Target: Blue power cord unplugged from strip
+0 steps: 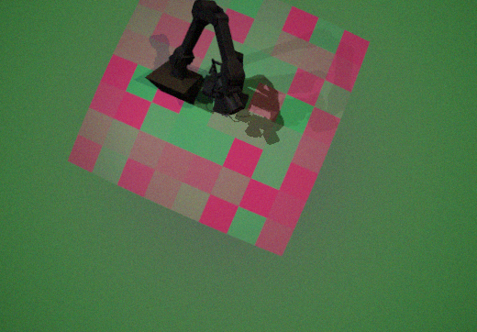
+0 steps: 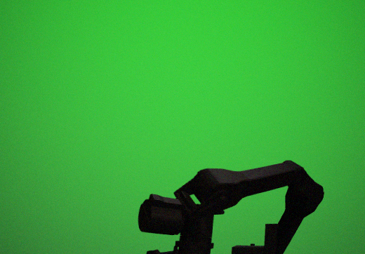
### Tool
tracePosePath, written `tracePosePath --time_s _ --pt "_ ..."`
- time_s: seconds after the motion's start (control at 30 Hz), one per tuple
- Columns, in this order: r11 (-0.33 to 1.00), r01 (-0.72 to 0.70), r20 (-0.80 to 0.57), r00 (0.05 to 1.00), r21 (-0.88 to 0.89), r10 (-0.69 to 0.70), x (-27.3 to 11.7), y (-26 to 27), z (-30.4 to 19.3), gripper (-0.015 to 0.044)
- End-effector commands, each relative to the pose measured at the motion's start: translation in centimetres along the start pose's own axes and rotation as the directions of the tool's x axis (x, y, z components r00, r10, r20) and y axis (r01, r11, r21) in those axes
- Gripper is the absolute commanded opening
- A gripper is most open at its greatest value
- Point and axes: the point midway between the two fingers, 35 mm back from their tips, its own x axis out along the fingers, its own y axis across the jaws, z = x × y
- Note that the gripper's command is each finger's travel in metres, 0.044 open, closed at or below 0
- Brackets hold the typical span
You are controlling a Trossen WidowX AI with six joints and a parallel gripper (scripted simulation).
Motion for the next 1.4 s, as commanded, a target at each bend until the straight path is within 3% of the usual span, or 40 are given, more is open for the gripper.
tracePosePath --time_s 0.0,0.57,0.67,1.0,1.37 --pt "1.0 0.004 -0.01 1.0 0.007 -0.004 0.2 -0.2 -0.4 0.016" --pt "1.0 0.003 -0.01 1.0 0.007 -0.003 1.4 -0.2 -0.4 0.016" --pt "1.0 0.003 -0.003 1.0 0.002 -0.003 1.2 -0.1 -0.3 0.0081" --pt "1.0 0.003 -0.003 1.0 0.002 -0.003 1.2 -0.1 -0.3 0.0" --pt "1.0 0.003 -0.002 1.0 0.003 -0.003 1.1 0.1 1.2 0.0"
